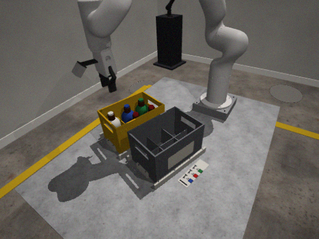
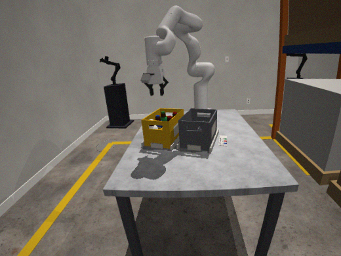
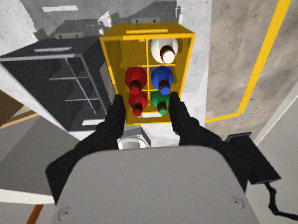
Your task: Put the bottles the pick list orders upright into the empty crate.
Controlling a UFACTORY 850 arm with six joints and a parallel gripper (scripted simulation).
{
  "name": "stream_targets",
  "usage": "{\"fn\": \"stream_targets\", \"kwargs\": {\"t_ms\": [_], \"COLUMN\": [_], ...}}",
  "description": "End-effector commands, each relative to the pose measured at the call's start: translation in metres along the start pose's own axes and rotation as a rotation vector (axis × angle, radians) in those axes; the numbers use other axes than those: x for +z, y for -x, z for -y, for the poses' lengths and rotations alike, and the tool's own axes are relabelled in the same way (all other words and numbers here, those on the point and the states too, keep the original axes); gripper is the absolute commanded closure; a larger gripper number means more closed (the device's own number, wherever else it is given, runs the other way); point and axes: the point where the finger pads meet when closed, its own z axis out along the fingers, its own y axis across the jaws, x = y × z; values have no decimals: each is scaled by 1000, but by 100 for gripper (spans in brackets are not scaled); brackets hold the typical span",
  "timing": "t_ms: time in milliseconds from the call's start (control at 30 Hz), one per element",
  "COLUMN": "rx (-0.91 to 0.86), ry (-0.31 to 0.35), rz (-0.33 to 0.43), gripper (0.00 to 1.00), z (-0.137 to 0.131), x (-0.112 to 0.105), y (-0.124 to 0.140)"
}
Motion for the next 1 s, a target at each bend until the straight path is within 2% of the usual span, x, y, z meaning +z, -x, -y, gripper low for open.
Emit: {"fn": "stream_targets", "kwargs": {"t_ms": [0,967], "rx": [0,-33], "ry": [0,0], "rz": [-2,-2], "gripper": [35,35], "z": [0,-2], "x": [-1,2], "y": [-1,3]}}
